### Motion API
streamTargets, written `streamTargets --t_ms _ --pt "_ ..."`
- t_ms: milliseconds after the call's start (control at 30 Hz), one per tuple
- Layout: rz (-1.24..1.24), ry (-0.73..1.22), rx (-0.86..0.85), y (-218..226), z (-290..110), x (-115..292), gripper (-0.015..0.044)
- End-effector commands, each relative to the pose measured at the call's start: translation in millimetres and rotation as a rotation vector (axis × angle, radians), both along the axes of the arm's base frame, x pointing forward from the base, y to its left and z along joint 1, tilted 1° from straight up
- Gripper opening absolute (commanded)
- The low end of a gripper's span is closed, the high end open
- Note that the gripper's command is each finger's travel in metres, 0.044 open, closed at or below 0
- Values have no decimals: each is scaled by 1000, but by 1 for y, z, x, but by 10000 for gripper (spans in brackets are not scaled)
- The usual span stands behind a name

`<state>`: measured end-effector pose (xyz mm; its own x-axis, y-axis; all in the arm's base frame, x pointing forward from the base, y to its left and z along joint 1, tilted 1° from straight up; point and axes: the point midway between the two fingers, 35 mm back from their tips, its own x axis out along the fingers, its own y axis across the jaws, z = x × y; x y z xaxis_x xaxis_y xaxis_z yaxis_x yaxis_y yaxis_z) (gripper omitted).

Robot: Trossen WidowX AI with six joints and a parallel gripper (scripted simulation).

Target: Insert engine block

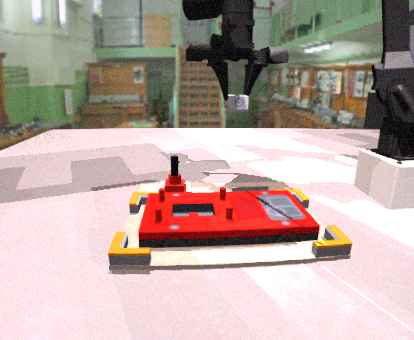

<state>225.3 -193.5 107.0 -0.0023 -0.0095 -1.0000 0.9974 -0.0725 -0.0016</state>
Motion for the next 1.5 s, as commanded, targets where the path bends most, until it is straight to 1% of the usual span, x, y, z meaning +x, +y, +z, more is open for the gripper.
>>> streamTargets --t_ms 0,1467 --pt "79 0 -6 3 3 3 0" --pt "1605 17 1 61 -23 61 0"
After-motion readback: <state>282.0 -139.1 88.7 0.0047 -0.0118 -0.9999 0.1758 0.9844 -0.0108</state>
